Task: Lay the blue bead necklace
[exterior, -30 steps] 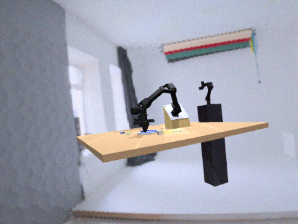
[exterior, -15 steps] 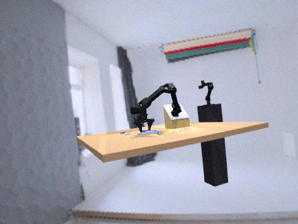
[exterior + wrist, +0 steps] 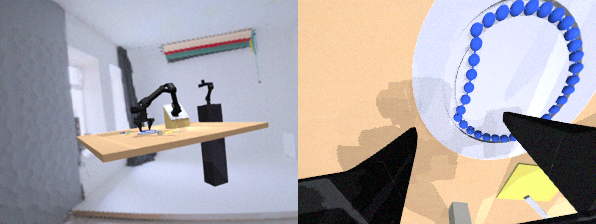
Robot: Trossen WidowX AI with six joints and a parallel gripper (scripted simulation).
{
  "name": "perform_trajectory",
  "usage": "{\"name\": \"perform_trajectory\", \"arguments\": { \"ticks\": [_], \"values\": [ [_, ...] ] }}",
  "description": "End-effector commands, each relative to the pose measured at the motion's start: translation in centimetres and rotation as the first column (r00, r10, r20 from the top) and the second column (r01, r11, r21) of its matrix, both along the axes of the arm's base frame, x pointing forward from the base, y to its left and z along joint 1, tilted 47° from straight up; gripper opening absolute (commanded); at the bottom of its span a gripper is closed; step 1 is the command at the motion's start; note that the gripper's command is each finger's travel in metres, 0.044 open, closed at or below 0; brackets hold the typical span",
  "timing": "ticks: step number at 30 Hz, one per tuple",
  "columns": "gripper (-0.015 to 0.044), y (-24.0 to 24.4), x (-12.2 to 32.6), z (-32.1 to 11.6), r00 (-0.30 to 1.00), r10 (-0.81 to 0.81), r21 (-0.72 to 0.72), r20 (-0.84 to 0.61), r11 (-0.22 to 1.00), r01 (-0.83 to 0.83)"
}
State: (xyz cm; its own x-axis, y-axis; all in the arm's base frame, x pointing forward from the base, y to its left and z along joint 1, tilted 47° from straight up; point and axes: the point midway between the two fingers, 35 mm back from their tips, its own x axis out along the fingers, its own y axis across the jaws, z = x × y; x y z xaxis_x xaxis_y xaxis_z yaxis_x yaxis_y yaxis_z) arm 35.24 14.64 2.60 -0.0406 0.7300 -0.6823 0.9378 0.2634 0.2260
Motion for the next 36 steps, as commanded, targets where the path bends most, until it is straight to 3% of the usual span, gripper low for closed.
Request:
{"name": "perform_trajectory", "arguments": {
  "ticks": [1,6,11,16,19,25,36],
  "values": [
    [0.0387,0.0,0.0,0.1,0.998,0.043,0.004,0.045,0.999,-0.043],
    [0.0256,-0.5,0.0,0.2,0.870,0.333,-0.043,0.364,0.939,-0.342],
    [0.0125,-1.0,0.1,0.4,0.550,0.556,-0.189,0.623,0.789,-0.584],
    [0.0120,-1.5,0.1,0.6,0.111,0.651,-0.403,0.751,0.584,-0.705],
    [0.0120,-1.8,0.1,0.7,-0.142,0.641,-0.529,0.754,0.465,-0.710],
    [0.0120,-2.2,0.1,0.8,-0.451,0.565,-0.687,0.691,0.321,-0.652],
    [0.0120,-2.8,0.2,1.0,-0.874,0.271,-0.915,0.403,0.123,-0.383]
  ]
}}
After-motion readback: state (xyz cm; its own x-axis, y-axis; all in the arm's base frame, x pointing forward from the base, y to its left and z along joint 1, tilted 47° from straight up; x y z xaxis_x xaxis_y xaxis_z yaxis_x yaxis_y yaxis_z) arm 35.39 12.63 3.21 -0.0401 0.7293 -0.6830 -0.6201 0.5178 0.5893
